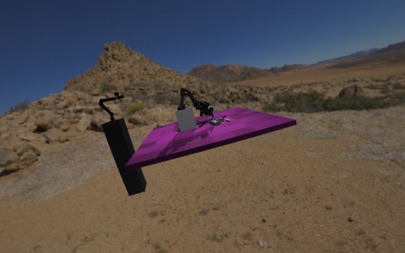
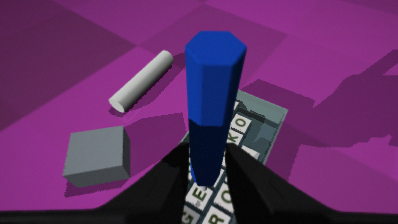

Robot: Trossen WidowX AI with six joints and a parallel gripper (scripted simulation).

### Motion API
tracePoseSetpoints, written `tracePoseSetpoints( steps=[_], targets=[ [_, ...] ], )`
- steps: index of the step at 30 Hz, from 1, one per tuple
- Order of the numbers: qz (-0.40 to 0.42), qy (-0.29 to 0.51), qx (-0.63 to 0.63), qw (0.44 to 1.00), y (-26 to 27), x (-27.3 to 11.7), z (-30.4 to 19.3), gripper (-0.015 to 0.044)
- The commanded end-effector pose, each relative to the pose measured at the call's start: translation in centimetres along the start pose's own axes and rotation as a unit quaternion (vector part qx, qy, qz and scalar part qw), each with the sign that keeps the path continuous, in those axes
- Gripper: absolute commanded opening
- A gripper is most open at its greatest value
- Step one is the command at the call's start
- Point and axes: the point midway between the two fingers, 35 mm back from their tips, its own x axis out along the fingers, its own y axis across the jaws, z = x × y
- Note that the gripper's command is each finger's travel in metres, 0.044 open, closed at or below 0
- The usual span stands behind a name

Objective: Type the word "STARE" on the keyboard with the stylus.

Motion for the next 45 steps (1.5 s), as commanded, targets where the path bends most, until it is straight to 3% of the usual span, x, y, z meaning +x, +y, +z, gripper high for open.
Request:
tracePoseSetpoints(
  steps=[1,8,11,12,45],
  targets=[
    [0.001,-0.002,0.002,1.000,0.1,0.0,0.0,0.0000],
    [0.001,-0.002,0.002,1.000,0.1,0.0,0.0,0.0000],
    [0.000,-0.002,0.002,1.000,0.3,0.1,0.1,0.0079],
    [0.000,-0.002,0.002,1.000,0.5,0.1,0.1,0.0081],
    [0.000,-0.002,0.002,1.000,0.5,0.8,-1.0,0.0081]
  ],
)
